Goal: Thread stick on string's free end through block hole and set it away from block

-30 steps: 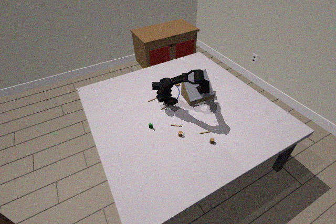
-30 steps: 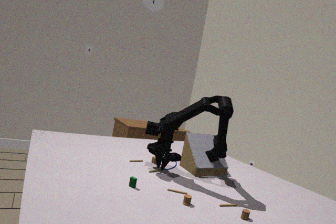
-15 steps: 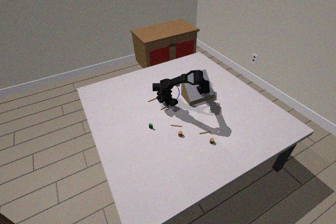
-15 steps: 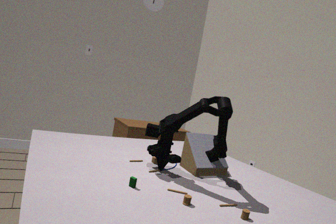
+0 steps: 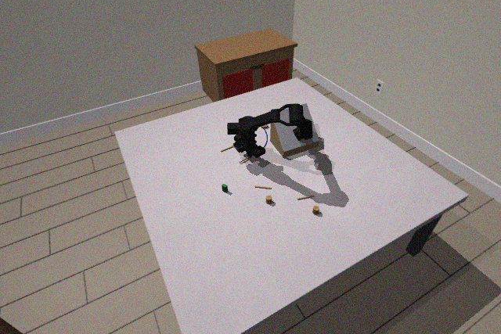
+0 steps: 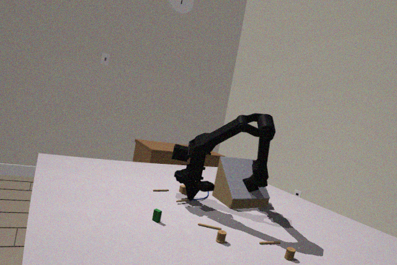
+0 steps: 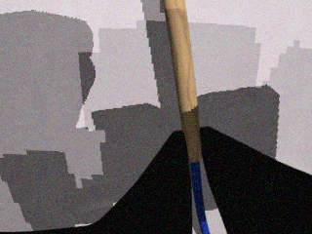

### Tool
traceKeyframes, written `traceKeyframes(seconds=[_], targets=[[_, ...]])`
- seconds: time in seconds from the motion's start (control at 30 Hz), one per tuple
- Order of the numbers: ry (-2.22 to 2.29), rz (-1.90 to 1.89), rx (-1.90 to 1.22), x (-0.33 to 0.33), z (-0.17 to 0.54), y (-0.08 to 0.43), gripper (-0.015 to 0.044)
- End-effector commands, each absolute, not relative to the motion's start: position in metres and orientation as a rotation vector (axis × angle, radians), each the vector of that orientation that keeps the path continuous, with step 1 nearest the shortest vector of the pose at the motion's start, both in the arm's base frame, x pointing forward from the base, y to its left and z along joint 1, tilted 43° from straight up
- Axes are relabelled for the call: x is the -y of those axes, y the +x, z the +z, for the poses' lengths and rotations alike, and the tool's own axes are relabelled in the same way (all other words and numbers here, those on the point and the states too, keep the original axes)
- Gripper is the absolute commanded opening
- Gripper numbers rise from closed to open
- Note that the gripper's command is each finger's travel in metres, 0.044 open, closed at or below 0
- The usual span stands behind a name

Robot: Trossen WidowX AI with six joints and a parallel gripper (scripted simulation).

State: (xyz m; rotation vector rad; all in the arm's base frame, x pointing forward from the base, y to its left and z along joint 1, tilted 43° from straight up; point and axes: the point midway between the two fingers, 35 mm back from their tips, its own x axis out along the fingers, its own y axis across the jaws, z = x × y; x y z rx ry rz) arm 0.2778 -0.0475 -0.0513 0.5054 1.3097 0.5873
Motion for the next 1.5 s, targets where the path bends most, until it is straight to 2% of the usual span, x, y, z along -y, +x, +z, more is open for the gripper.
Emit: traceKeyframes(seconds=[0.0,1.47], targets=[[0.496,0.586,-1.308,0.052,-0.047,0.279,0.0],[0.504,0.586,-1.31,0.08,-0.015,0.27,0.0]])
